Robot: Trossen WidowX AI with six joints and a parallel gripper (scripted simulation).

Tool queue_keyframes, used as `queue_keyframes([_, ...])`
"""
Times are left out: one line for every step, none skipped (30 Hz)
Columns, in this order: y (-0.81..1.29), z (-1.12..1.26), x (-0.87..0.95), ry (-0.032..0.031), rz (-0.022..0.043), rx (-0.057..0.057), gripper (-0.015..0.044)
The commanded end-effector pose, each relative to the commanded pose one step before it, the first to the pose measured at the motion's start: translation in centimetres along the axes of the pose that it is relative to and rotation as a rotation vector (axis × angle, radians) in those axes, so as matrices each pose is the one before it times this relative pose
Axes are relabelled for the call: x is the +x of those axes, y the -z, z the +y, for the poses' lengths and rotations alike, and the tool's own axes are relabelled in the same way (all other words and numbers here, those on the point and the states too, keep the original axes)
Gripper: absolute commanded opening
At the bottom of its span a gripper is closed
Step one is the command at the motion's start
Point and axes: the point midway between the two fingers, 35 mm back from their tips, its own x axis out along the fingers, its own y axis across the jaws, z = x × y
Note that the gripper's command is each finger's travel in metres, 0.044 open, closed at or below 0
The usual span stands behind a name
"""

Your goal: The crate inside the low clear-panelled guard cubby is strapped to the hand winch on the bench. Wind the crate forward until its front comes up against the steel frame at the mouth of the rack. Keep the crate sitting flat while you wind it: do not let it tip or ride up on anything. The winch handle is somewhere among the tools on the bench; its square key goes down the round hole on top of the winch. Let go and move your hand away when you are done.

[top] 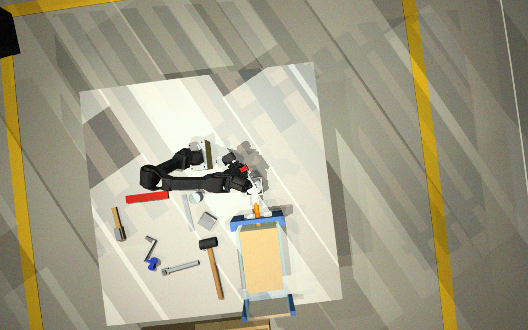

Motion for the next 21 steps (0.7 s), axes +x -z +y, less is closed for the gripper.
queue_keyframes([-1.550, 0.141, -0.365, -0.00732, -0.03075, 0.0084, 0.0000])
queue_keyframes([-0.131, 0.027, -0.059, 0.00000, -0.00011, 0.0000, 0.0000])
queue_keyframes([-0.086, 0.017, -0.038, 0.00000, -0.00007, 0.0000, 0.0000])
queue_keyframes([-0.131, 0.030, -0.059, -0.00001, -0.00011, 0.0000, 0.0000])
queue_keyframes([-0.085, 0.019, -0.038, 0.00000, -0.00007, 0.0000, 0.0000])
queue_keyframes([-0.130, 0.034, -0.059, -0.00001, -0.00011, 0.0000, 0.0000])
queue_keyframes([-0.085, 0.021, -0.038, 0.00000, -0.00007, 0.0000, 0.0000])
queue_keyframes([-0.130, 0.037, -0.059, -0.00001, -0.00011, 0.0000, 0.0000])
queue_keyframes([-0.084, 0.024, -0.038, 0.00000, -0.00007, 0.0000, 0.0000])
queue_keyframes([-0.129, 0.040, -0.058, -0.00001, -0.00011, 0.0000, 0.0000])
queue_keyframes([-0.083, 0.026, -0.037, 0.00000, -0.00007, 0.0000, 0.0000])
queue_keyframes([-0.128, 0.044, -0.058, -0.00001, -0.00010, 0.0000, 0.0000])
queue_keyframes([-0.083, 0.028, -0.037, 0.00000, -0.00007, 0.0000, 0.0000])
queue_keyframes([-0.127, 0.047, -0.058, -0.00001, -0.00010, 0.0000, 0.0000])
queue_keyframes([-0.082, 0.030, -0.037, -0.00001, -0.00007, 0.0000, 0.0000])
queue_keyframes([-0.126, 0.050, -0.057, -0.00002, -0.00010, 0.0000, 0.0000])
queue_keyframes([-0.081, 0.032, -0.037, -0.00001, -0.00007, 0.0000, 0.0000])
queue_keyframes([-0.125, 0.054, -0.057, -0.00002, -0.00010, 0.0000, 0.0000])
queue_keyframes([-0.081, 0.034, -0.036, -0.00001, -0.00007, 0.0000, 0.0000])
queue_keyframes([-0.124, 0.057, -0.056, -0.00002, -0.00010, 0.0000, 0.0000])
queue_keyframes([-0.080, 0.036, -0.036, -0.00001, -0.00007, 0.0000, 0.0000])
